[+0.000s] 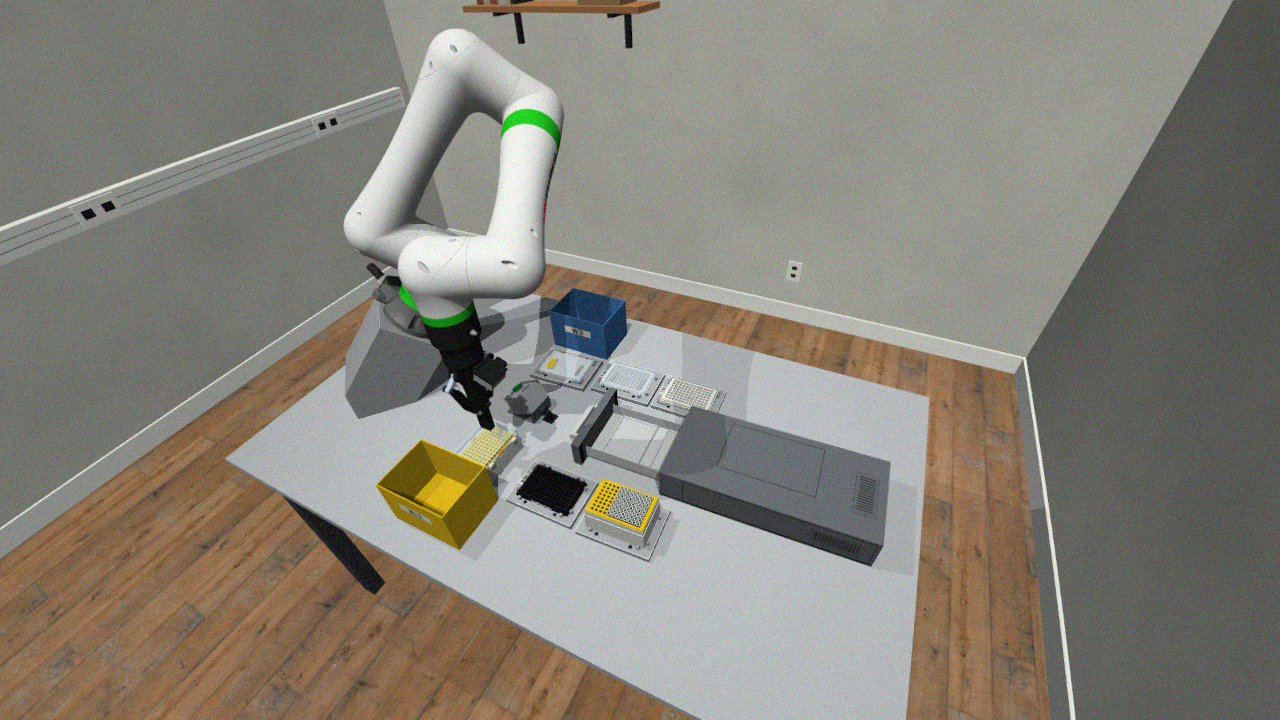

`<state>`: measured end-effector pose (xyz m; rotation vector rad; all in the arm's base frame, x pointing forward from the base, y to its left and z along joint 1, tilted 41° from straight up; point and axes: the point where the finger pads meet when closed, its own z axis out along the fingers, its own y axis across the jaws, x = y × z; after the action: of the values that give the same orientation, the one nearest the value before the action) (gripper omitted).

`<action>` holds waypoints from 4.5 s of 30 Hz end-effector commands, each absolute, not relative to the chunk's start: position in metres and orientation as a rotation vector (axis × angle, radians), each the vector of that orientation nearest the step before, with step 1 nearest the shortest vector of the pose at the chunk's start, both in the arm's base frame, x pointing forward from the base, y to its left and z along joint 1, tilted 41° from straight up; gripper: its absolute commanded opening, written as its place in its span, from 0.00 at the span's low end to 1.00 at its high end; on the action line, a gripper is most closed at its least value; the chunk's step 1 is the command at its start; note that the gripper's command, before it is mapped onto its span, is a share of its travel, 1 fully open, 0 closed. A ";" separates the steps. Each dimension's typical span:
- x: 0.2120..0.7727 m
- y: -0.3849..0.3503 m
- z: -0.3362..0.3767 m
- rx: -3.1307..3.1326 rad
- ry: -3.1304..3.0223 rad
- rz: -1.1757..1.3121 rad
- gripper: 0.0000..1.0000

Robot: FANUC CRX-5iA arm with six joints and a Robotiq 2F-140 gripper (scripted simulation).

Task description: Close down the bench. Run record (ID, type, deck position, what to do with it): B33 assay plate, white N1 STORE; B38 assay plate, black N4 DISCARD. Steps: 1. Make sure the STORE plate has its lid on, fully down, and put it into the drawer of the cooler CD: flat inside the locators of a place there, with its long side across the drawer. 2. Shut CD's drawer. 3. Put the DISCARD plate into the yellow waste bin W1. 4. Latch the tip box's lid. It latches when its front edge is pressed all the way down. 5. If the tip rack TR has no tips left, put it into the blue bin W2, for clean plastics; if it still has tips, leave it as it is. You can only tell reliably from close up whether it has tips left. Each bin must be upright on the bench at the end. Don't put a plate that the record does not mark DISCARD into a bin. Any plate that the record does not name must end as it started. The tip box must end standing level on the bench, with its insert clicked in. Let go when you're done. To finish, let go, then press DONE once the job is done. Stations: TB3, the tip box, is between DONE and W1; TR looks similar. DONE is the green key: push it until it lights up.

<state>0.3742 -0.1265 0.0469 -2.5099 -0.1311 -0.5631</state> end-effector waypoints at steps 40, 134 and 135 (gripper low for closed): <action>0.354 -0.157 0.089 -2.511 -0.131 -0.564 0.10; 0.342 -0.098 -0.016 -2.511 -0.131 -0.564 0.10; 0.343 -0.097 -0.017 -2.511 -0.131 -0.564 0.10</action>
<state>0.3423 -0.0969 -0.0157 -2.5098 -0.1310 -0.5631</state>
